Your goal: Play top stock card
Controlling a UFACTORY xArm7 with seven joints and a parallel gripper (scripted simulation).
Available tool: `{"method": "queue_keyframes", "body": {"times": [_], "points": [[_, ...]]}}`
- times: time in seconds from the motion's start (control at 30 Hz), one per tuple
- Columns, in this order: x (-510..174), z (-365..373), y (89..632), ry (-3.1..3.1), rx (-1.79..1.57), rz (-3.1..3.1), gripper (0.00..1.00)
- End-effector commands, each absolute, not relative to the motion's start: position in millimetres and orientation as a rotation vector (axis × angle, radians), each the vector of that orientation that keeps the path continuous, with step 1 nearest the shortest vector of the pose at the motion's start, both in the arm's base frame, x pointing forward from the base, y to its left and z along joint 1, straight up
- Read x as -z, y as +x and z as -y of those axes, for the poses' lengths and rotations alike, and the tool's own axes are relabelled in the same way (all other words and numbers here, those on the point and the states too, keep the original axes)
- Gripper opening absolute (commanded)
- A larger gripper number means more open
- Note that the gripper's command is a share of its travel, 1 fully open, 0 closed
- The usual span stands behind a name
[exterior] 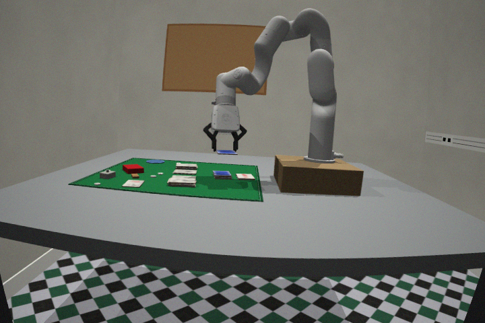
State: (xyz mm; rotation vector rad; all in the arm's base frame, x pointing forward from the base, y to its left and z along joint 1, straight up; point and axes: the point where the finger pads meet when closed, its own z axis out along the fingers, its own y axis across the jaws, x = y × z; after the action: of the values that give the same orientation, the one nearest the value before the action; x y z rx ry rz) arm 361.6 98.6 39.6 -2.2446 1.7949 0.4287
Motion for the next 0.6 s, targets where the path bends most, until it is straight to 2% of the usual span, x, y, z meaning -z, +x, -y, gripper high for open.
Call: {"method": "queue_keyframes", "body": {"times": [0.0, 0.57], "points": [[-40.6, -98.6, 363.1, -2.244, -0.424, -1.793, 0.74], [-40.7, -99.1, 362.7, -2.276, -0.374, -1.819, 0.74]]}}
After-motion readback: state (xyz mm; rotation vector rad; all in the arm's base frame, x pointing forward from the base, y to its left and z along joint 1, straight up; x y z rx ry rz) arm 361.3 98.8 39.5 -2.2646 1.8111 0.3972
